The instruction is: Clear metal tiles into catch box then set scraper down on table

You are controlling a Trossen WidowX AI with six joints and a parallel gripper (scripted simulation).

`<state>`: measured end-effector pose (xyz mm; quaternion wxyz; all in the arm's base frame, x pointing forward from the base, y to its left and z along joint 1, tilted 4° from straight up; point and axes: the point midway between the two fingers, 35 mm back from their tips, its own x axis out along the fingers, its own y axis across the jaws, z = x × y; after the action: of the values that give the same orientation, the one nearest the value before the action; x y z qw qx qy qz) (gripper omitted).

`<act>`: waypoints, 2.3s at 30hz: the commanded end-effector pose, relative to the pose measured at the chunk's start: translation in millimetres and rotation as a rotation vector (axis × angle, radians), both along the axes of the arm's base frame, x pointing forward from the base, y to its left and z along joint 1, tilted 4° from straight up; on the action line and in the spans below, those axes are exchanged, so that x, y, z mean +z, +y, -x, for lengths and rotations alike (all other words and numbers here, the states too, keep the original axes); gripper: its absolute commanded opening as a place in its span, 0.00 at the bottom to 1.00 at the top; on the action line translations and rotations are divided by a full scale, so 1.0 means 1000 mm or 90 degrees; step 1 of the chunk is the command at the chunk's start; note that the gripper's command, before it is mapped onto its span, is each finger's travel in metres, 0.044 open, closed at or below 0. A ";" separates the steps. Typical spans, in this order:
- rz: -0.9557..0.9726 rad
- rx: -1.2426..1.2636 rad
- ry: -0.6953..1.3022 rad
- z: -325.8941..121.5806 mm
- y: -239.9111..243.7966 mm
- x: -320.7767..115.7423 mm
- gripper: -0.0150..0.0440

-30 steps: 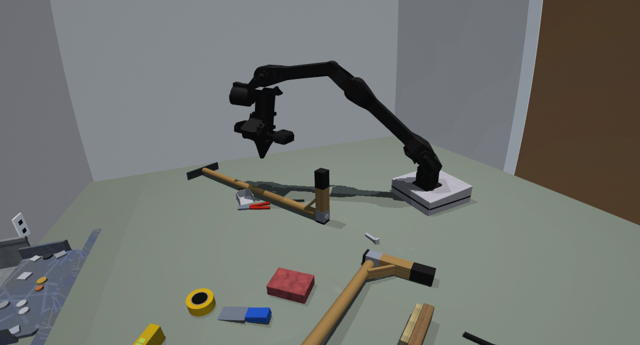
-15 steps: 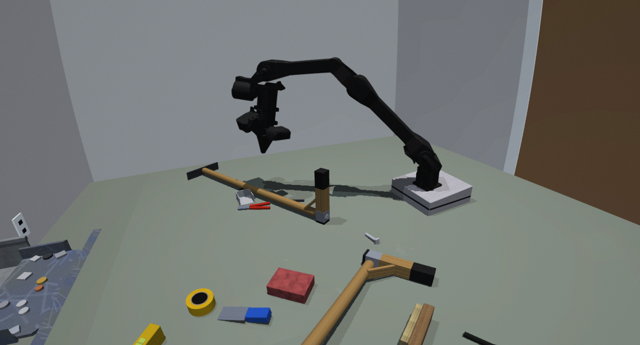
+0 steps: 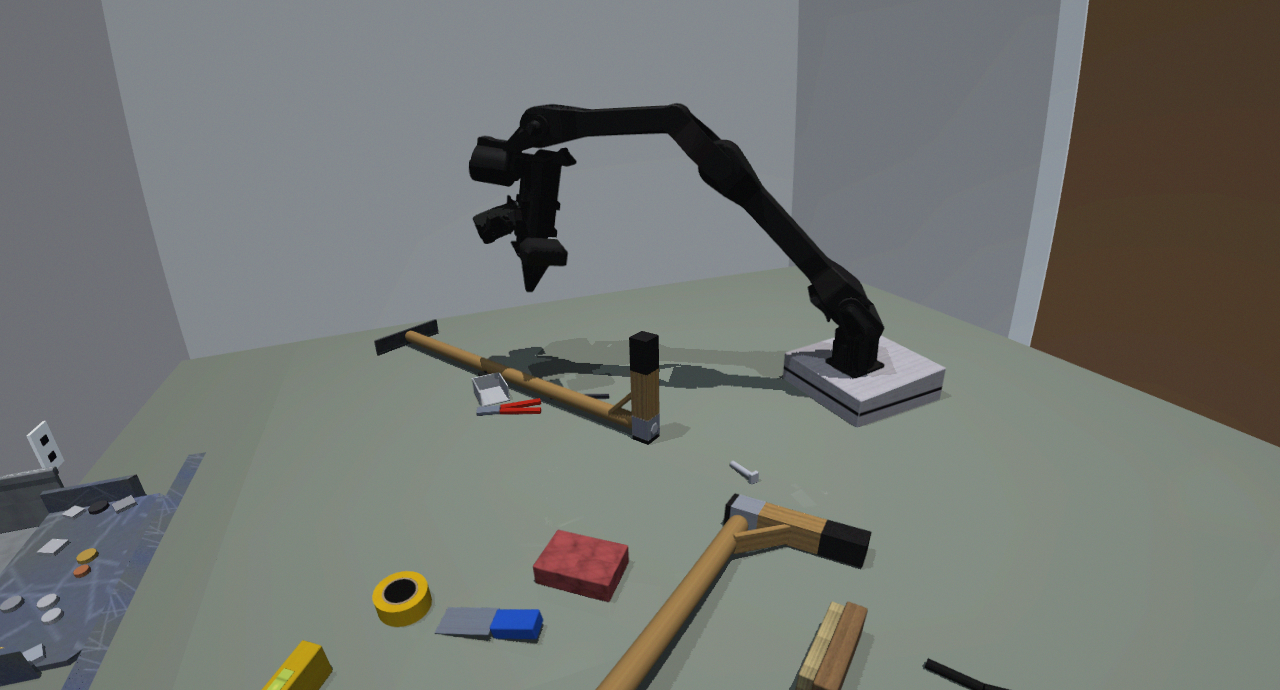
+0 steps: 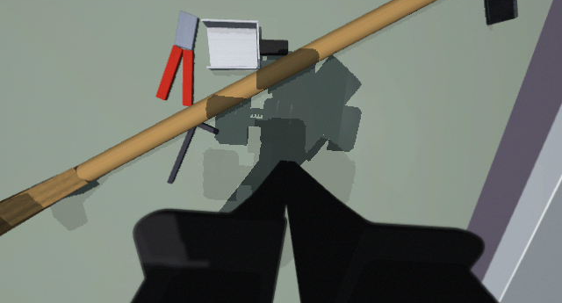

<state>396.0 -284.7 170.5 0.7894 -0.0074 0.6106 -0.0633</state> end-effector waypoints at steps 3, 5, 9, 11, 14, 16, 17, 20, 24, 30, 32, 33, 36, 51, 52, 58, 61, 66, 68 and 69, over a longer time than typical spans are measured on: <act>-0.026 -0.101 -0.015 0.004 0.000 0.005 0.25; -0.033 -0.132 -0.020 0.005 0.000 0.007 0.25; -0.048 -0.196 -0.030 0.007 -0.001 0.011 0.25; -0.055 -0.227 -0.036 0.008 -0.001 0.013 0.25; -0.066 -0.274 -0.043 0.009 -0.002 0.015 0.25; -0.074 -0.306 -0.048 0.011 -0.002 0.017 0.25; -0.077 -0.319 -0.051 0.011 -0.002 0.018 0.25; -0.080 -0.330 -0.052 0.011 -0.002 0.019 0.25; -0.080 -0.330 -0.052 0.011 -0.002 0.018 0.25; -0.080 -0.330 -0.053 0.009 -0.003 0.010 0.25; -0.080 -0.330 -0.053 0.007 -0.004 0.006 0.25; -0.080 -0.330 -0.053 0.007 -0.004 0.004 0.25; -0.080 -0.330 -0.053 0.005 -0.005 -0.002 0.25; -0.080 -0.331 -0.053 -0.002 -0.008 -0.032 0.25; -0.080 -0.331 -0.053 -0.002 -0.008 -0.034 0.25; -0.080 -0.331 -0.053 -0.004 -0.009 -0.046 0.25; -0.080 -0.331 -0.053 -0.005 -0.009 -0.052 0.25; -0.080 -0.332 -0.053 -0.006 -0.009 -0.062 0.25; -0.080 -0.332 -0.053 -0.006 -0.009 -0.066 0.25; -0.080 -0.332 -0.053 -0.006 -0.009 -0.068 0.25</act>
<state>402.1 -294.2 110.5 0.7715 0.1992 0.5605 -0.2259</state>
